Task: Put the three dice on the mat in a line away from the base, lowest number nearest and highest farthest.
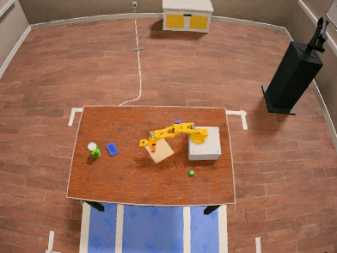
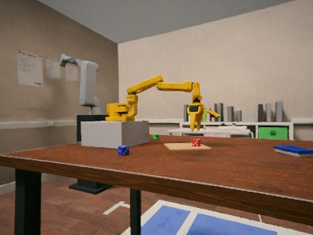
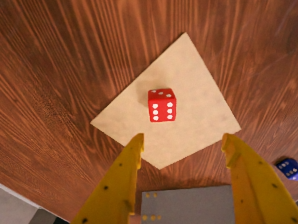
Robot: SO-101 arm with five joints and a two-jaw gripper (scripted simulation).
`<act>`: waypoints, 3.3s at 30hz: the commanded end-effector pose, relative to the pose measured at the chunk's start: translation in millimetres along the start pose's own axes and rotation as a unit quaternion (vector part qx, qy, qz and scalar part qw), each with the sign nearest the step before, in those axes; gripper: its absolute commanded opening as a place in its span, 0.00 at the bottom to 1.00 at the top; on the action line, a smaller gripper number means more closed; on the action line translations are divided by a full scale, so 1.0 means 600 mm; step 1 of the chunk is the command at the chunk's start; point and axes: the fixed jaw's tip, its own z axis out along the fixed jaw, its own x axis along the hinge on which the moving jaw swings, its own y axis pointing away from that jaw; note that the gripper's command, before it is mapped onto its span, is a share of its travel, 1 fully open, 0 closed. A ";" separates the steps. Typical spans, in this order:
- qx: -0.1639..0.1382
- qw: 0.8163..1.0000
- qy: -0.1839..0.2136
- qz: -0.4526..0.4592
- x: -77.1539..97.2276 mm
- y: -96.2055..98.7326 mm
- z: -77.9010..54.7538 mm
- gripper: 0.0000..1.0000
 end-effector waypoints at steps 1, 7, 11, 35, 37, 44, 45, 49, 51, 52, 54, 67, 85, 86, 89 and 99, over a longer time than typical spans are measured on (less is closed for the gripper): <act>-0.003 1.000 -0.006 -0.001 -0.004 -0.002 -0.010 0.33; -0.003 1.000 -0.007 -0.001 -0.004 -0.002 -0.010 0.33; -0.008 1.000 -0.020 -0.001 -0.010 0.000 -0.022 0.33; -0.089 0.967 -0.237 -0.001 -0.067 0.021 -0.243 0.31; -0.090 0.967 -0.238 -0.001 -0.067 0.021 -0.244 0.31; -0.088 0.968 -0.236 0.000 -0.067 0.018 -0.243 0.31; -0.086 0.968 -0.235 0.001 -0.067 0.016 -0.243 0.31; -0.076 0.971 -0.226 0.004 -0.068 -0.001 -0.240 0.31; -0.068 0.973 -0.220 0.007 -0.069 -0.015 -0.237 0.31; -0.065 0.973 -0.221 0.009 -0.071 -0.023 -0.237 0.31; -0.058 0.973 -0.223 0.014 -0.076 -0.042 -0.237 0.31; 0.005 0.972 -0.231 0.052 -0.079 -0.205 -0.225 0.31; 0.108 0.966 -0.204 0.116 0.066 -0.418 -0.173 0.31; 0.112 0.966 -0.201 0.119 0.076 -0.424 -0.170 0.31; 0.121 0.965 -0.198 0.124 0.095 -0.435 -0.163 0.31; 0.141 0.963 -0.187 0.137 0.142 -0.455 -0.147 0.31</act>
